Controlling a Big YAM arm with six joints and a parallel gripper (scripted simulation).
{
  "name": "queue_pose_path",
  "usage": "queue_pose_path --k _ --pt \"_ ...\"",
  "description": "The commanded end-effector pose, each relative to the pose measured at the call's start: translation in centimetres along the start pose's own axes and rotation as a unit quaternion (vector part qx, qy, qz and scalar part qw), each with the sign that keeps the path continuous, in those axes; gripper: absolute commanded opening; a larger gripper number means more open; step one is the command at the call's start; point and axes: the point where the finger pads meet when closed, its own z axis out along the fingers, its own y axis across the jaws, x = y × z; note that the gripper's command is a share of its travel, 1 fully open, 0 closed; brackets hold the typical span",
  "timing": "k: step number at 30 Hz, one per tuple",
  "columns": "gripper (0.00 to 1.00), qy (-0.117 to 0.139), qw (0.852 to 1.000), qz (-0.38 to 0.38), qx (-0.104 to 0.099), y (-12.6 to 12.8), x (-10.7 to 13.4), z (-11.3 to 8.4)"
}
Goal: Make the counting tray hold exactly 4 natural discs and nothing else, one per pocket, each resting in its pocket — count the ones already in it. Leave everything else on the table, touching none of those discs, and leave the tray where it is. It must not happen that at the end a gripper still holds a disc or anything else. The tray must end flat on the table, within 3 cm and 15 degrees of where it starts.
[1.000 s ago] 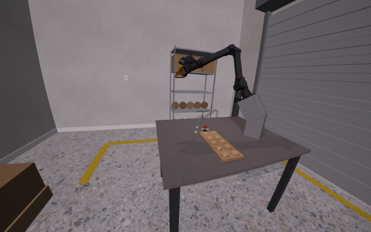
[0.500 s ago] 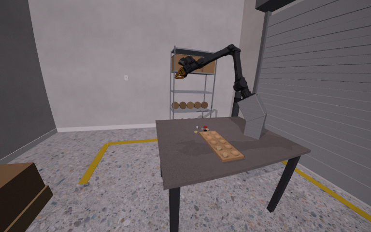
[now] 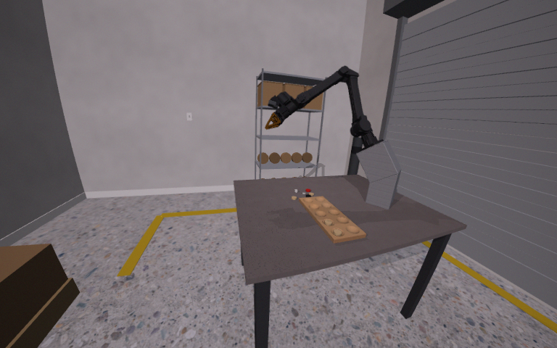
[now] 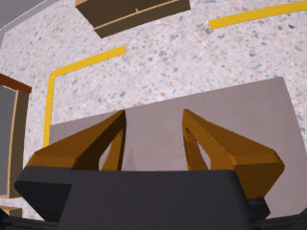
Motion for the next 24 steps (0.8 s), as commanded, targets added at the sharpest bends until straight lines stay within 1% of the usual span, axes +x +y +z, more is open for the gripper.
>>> queue_pose_path --k 1,4,5,7,9,11,16,17,21,22,23,24 --pt "0.45 -0.051 0.999 -0.006 0.0 -0.1 -5.1 -1.8" --pt "0.45 -0.048 0.999 -0.007 0.0 -0.1 -4.8 -1.8" --pt "0.45 -0.031 0.999 -0.009 -0.003 0.3 -3.3 -0.4" --pt "0.45 -0.029 1.0 -0.009 -0.003 0.4 -3.1 -0.4" --pt "0.45 -0.031 0.999 -0.008 -0.003 0.3 -3.2 -0.6" --pt "0.45 -0.039 0.999 -0.007 -0.002 0.1 -4.0 -1.2" --pt "0.45 -0.039 0.999 -0.007 -0.002 0.1 -3.9 -1.2" --pt "0.45 0.051 0.998 -0.035 0.024 -1.5 4.8 1.3" --pt "0.45 0.051 0.998 -0.035 0.024 -1.5 4.8 1.3" --pt "0.45 0.036 0.998 -0.034 0.024 -1.3 4.0 1.4" --pt "0.45 0.014 0.999 -0.035 0.019 -0.7 1.3 1.4" --pt "0.45 0.005 0.999 -0.034 0.018 -0.5 0.3 1.1"
